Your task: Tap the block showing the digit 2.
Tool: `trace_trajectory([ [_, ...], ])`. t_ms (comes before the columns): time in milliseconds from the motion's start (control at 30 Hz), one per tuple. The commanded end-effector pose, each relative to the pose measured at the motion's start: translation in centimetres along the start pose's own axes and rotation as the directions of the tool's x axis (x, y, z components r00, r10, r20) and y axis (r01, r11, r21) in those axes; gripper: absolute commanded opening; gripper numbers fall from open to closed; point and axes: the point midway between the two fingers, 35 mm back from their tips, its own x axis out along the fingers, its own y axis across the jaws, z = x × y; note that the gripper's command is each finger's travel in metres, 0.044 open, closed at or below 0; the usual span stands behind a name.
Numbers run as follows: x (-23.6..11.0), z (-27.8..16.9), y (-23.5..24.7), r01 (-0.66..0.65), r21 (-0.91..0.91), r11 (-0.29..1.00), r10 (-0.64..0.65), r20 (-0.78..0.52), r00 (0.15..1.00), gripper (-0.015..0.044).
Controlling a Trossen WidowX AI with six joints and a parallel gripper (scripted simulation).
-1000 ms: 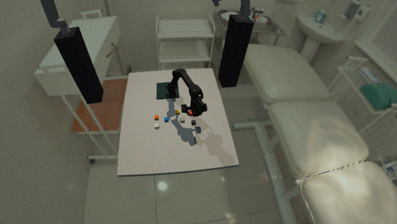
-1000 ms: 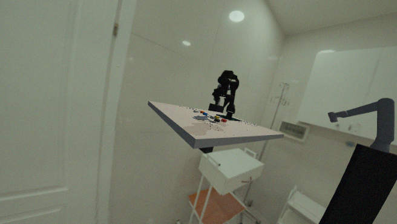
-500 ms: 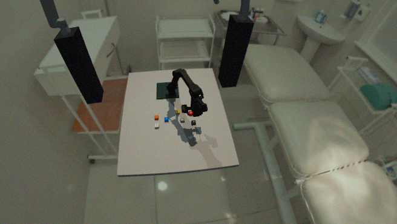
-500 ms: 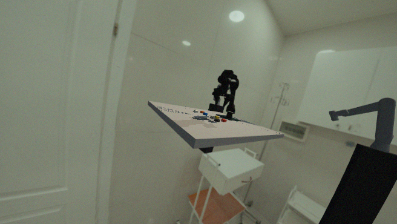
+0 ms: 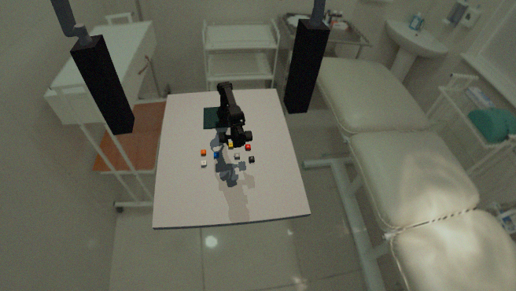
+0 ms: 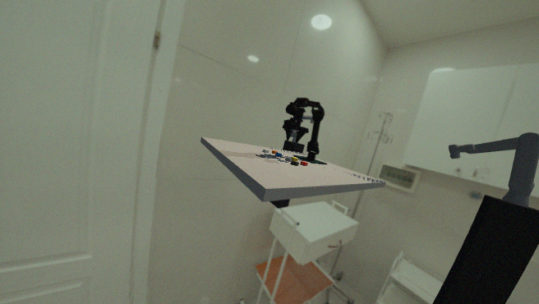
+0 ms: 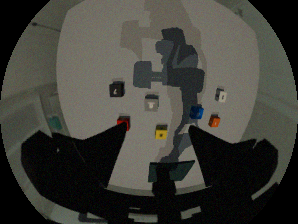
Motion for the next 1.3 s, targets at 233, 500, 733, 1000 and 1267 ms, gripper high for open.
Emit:
trace_trajectory([
  [233, 0.0, -0.2, 0.0, -0.001, -0.014, 1.0, 0.001, 0.004, 1.0, 0.04],
  [500, -0.1, 0.1, -0.5, 0.0, -0.014, 1.0, 0.0, 0.005, 1.0, 0.04],
  [733, -0.4, 3.3, -9.6, 0.031, -0.004, 1.0, -0.031, 0.017, 0.999, 0.04],
  [1000, -0.4, 4.0, -20.0, 0.019, -0.014, 1.0, -0.019, 0.007, 1.0, 0.04],
  [1267, -0.3, 3.9, -20.5, 0.018, -0.014, 1.0, -0.018, 0.007, 1.0, 0.04],
])
